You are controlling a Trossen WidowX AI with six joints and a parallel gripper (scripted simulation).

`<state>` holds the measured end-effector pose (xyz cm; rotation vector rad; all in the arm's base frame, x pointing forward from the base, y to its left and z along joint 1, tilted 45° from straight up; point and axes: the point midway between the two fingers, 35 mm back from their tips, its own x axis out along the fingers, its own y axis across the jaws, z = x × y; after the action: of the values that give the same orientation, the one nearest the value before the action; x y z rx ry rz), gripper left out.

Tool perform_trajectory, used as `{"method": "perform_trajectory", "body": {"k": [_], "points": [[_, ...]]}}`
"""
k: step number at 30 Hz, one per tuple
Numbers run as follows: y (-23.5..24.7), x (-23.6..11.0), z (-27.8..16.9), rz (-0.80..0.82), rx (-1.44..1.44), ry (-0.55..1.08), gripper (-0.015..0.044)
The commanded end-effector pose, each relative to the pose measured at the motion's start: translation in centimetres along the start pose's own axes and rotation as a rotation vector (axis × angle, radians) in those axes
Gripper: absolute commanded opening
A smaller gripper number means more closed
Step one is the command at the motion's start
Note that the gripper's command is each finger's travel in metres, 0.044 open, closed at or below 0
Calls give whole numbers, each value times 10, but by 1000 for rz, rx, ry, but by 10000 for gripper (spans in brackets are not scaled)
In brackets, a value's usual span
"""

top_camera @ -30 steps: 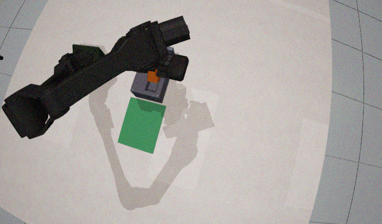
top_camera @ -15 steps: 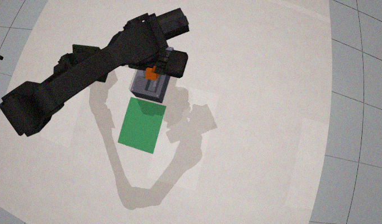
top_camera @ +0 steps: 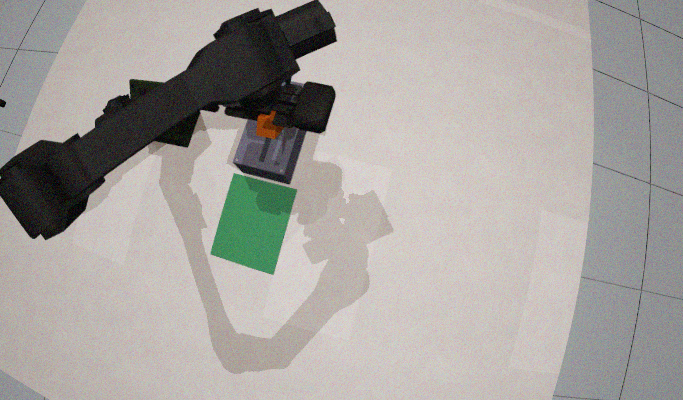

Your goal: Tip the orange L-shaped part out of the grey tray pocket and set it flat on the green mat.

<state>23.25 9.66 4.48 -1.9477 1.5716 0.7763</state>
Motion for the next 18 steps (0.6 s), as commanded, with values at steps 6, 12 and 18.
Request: {"method": "perform_trajectory", "body": {"k": [6,12,18], "points": [[0,-15,1,2,4,-7,0],[0,-24,1,2,4,-8,0],[0,-34,1,3,4,-8,0]]}}
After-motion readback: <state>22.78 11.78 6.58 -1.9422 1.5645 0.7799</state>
